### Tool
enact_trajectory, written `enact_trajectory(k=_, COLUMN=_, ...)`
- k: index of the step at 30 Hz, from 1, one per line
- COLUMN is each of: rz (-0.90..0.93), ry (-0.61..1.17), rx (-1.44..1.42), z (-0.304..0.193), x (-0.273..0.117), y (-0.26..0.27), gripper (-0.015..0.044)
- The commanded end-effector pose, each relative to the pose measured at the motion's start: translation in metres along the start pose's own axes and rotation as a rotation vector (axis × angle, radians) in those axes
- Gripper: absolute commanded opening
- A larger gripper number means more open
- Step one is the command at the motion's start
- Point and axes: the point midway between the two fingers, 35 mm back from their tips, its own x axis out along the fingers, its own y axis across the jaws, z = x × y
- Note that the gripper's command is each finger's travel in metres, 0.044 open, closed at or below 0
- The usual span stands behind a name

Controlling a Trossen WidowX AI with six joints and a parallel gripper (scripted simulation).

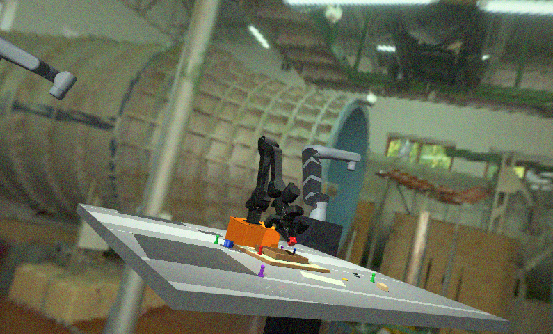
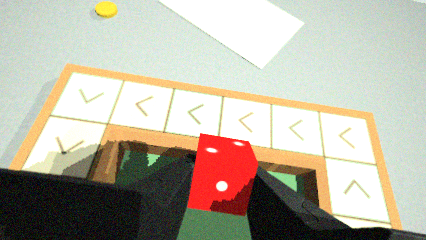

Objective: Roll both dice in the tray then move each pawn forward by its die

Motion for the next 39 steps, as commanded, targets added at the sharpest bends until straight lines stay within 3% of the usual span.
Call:
enact_trajectory(k=1, rz=-0.006, ry=-0.068, rx=-0.006, z=-0.001, x=0.000, y=0.000, gripper=0.0000)
enact_trajectory(k=16, rz=-0.006, ry=-0.065, rx=-0.006, z=-0.003, x=-0.059, y=-0.004, gripper=0.0000)
enact_trajectory(k=36, rz=-0.002, ry=-0.069, rx=-0.002, z=-0.002, x=-0.059, y=-0.003, gripper=0.0000)
enact_trajectory(k=39, rz=-0.002, ry=-0.069, rx=-0.002, z=-0.002, x=-0.059, y=-0.003, gripper=0.0079)
